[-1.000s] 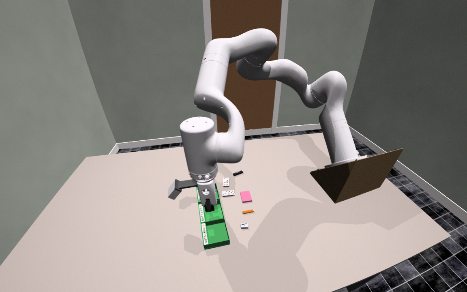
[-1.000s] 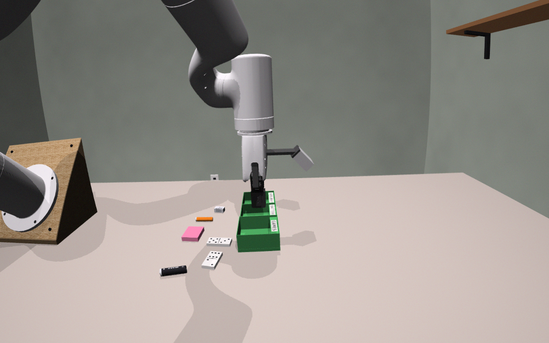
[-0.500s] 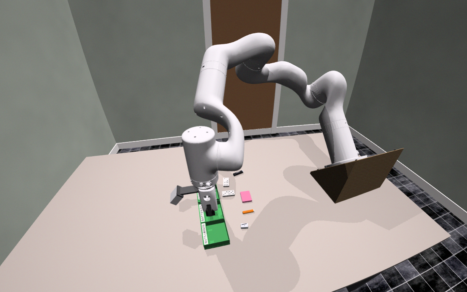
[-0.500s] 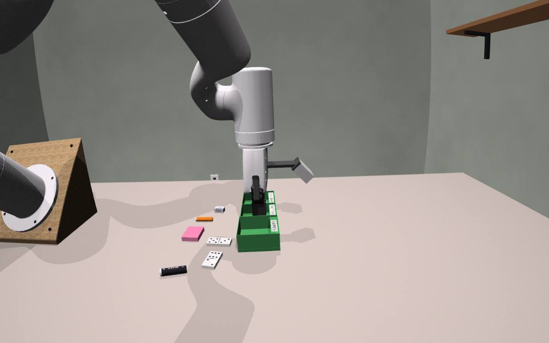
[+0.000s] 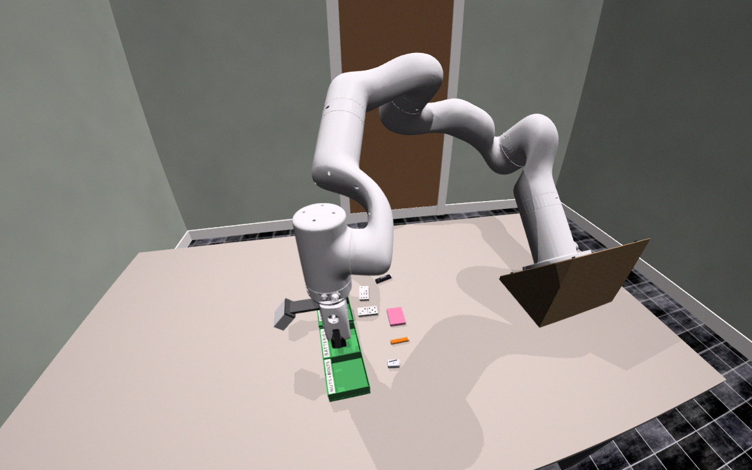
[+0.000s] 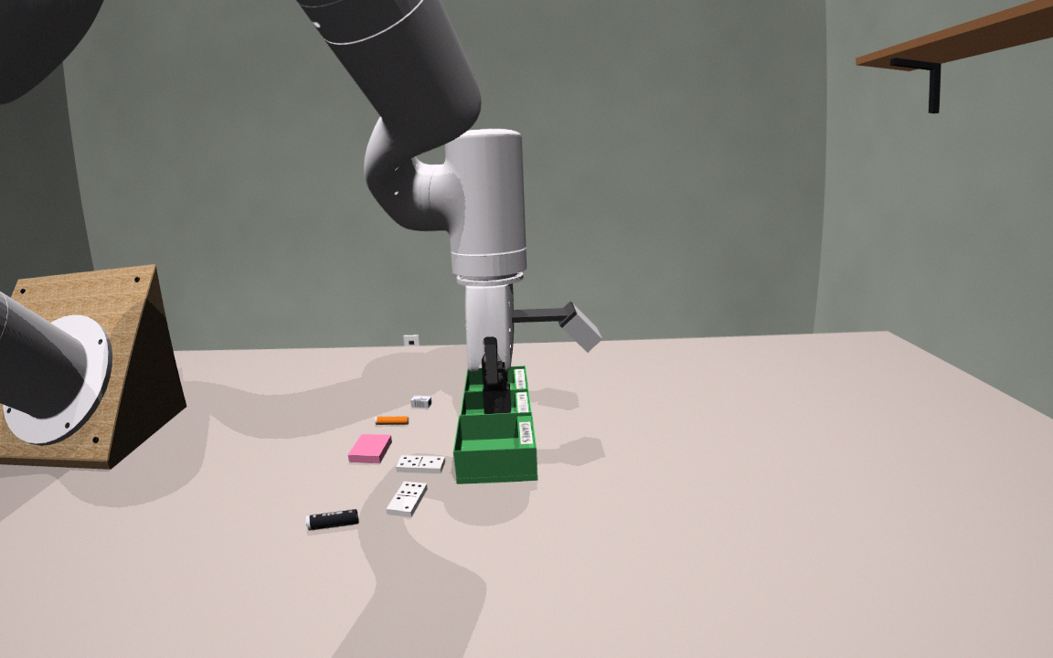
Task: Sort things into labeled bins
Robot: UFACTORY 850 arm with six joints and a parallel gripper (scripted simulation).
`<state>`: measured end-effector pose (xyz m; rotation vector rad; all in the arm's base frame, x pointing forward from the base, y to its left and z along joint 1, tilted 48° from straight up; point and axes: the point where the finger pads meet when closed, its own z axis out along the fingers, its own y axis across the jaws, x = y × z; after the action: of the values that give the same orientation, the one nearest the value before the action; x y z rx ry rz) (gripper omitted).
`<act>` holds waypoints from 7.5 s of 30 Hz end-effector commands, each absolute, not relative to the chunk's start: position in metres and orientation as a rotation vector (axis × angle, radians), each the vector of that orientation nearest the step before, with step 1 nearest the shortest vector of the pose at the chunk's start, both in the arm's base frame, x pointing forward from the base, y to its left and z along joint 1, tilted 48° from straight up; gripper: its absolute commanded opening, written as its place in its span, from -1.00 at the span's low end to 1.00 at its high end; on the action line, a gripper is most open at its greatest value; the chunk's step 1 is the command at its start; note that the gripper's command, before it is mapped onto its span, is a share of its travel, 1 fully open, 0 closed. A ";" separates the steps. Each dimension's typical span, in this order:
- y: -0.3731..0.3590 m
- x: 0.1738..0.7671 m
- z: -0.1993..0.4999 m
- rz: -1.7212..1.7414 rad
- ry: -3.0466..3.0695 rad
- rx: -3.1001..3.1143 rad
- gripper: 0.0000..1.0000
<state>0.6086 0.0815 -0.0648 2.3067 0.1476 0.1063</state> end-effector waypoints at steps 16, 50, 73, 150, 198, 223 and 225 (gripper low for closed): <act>0.082 0.609 -0.064 0.108 0.148 2.307 -0.85; 0.110 0.605 -0.039 0.108 0.148 2.307 -0.85; 0.167 0.594 -0.081 0.108 0.148 2.308 -0.85; 0.138 0.599 -0.126 0.108 0.148 2.307 -0.85; 0.267 0.577 -0.007 0.108 0.148 2.308 -0.85; 0.171 0.560 0.031 -0.167 0.751 2.185 -0.18; 0.155 0.557 0.037 -0.203 0.825 2.159 -0.18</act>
<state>0.5602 0.1807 0.0264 2.1943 0.6861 -0.1484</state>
